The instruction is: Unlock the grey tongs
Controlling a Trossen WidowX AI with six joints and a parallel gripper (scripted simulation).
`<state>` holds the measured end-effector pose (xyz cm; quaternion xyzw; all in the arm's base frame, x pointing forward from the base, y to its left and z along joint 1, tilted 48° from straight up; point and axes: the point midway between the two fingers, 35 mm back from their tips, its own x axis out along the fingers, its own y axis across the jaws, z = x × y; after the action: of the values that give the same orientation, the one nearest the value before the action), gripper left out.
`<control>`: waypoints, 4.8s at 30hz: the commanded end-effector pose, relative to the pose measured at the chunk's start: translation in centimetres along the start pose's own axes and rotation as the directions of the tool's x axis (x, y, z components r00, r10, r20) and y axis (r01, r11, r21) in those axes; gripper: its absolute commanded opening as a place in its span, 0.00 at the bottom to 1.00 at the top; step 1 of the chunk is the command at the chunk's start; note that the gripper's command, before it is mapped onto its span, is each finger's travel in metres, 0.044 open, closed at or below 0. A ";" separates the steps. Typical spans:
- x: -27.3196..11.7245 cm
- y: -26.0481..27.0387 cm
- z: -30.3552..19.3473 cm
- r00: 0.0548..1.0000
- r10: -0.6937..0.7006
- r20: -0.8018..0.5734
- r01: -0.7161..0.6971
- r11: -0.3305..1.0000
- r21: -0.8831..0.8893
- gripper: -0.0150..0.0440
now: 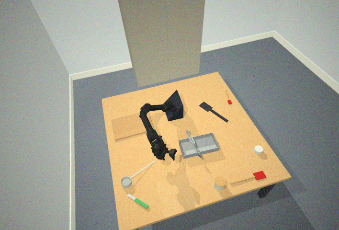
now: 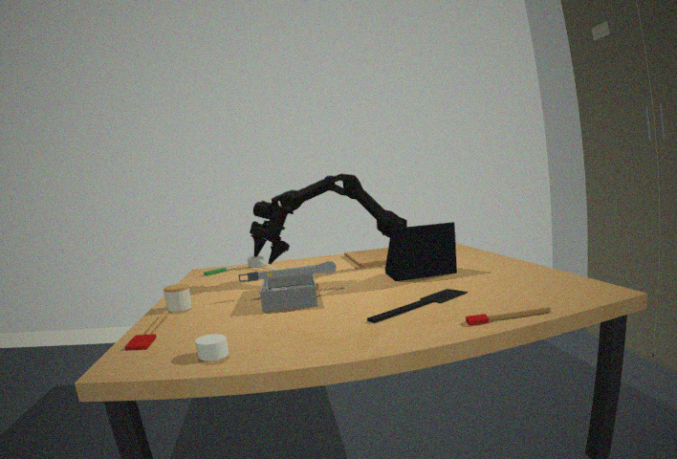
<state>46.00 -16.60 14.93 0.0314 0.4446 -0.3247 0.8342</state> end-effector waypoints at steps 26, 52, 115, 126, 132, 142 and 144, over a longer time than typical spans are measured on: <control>-0.3 14.5 -22.6 0.870 -0.447 -0.209 0.203 0.710 -0.674 1.00; 2.7 13.1 -23.2 0.870 -0.446 -0.208 0.203 0.710 -0.674 1.00; 1.2 13.8 -22.7 0.870 -0.447 -0.208 0.204 0.710 -0.674 0.00; 1.4 13.5 -22.8 0.865 -0.455 -0.211 0.206 0.705 -0.679 0.00; 0.9 12.0 -21.0 0.868 -0.447 -0.217 0.215 0.731 -0.647 0.00; -0.7 7.1 -16.4 0.873 -0.427 -0.234 0.246 0.801 -0.546 0.00; -1.1 6.0 -15.6 0.874 -0.425 -0.234 0.254 0.812 -0.526 0.00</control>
<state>37.95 -5.04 3.36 -0.2090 0.6541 -0.3331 0.6462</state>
